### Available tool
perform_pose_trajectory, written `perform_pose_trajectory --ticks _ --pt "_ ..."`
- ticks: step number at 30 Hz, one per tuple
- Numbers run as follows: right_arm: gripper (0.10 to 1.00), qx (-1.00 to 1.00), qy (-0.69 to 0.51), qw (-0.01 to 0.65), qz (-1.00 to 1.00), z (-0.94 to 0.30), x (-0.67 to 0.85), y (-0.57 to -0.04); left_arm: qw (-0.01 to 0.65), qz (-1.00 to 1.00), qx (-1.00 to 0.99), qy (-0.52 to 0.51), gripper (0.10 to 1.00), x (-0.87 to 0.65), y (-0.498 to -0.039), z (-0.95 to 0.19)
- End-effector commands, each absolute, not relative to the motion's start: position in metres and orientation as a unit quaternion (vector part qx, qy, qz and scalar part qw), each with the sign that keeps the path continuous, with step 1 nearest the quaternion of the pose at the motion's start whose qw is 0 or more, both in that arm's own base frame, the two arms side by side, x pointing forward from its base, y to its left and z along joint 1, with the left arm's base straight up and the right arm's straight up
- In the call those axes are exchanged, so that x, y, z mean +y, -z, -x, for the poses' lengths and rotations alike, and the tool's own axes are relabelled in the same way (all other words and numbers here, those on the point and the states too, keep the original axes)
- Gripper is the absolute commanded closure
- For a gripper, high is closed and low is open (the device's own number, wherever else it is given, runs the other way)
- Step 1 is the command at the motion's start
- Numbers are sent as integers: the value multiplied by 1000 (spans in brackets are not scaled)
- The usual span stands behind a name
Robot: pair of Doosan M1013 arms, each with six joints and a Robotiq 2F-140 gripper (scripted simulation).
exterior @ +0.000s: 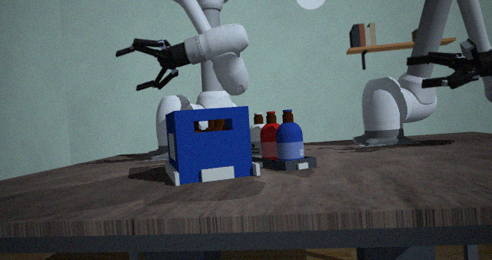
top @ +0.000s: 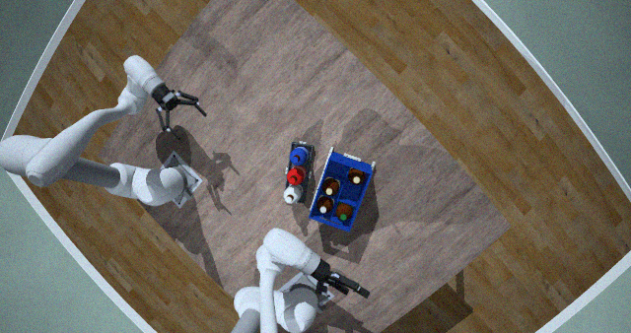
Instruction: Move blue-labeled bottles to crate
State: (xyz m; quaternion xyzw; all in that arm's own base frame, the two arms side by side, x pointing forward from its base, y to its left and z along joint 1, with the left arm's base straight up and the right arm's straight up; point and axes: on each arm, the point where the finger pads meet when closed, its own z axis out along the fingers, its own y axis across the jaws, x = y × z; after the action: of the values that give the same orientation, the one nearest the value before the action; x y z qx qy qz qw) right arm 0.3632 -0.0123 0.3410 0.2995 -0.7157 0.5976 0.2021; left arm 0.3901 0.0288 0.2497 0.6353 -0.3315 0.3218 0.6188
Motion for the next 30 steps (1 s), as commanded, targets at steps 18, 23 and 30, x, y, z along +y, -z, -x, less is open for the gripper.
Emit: perform_pose_trajectory --ticks 18,23,30 --pt "98 -716 -598 202 -299 -363 -12 -341 620 -706 -249 -234 98 71 -229 -363" --pt "98 -716 -598 202 -299 -363 -12 -341 617 -734 -207 -196 98 89 -220 -349" --pt "98 -716 -598 202 -299 -363 -12 -341 610 -762 -156 -152 98 110 -210 -332"
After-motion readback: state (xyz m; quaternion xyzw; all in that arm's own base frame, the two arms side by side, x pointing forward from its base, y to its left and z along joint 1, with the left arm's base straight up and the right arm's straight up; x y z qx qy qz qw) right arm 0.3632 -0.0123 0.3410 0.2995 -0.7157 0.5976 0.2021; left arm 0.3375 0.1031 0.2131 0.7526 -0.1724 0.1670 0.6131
